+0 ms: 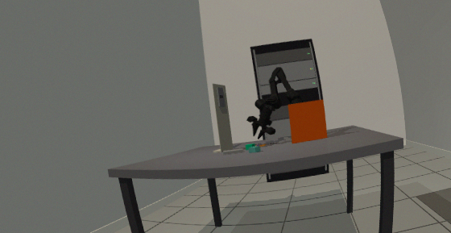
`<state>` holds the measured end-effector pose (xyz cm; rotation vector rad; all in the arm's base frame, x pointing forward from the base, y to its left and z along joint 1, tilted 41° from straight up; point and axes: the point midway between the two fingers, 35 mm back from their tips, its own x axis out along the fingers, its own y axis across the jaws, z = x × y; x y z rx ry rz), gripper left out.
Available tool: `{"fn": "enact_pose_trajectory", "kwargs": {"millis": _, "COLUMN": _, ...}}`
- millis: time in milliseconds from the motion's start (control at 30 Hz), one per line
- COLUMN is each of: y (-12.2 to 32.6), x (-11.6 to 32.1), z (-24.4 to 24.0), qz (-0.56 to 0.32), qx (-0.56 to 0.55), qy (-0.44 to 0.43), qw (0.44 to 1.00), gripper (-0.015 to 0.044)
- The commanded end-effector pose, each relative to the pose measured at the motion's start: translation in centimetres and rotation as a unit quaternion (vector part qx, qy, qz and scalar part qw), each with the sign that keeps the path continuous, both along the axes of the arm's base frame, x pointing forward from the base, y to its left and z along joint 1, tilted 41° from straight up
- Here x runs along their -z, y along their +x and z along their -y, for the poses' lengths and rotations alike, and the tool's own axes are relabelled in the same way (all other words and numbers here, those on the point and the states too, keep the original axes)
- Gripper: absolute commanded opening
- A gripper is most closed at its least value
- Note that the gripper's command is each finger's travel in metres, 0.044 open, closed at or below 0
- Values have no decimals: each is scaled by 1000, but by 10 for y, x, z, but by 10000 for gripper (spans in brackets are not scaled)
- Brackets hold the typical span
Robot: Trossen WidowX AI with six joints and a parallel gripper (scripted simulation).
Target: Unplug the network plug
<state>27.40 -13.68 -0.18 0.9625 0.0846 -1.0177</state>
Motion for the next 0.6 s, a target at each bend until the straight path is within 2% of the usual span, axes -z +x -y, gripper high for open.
{"fn": "enact_pose_trajectory", "kwargs": {"millis": 0, "y": 2, "x": -3, "z": -2, "qz": 5, "qx": 0, "qy": 1, "qw": 1000, "gripper": 156}}
{"fn": "enact_pose_trajectory", "kwargs": {"millis": 567, "y": 2, "x": -12, "z": -11, "qz": 5, "qx": 1, "qy": 2, "qw": 1000, "gripper": 156}}
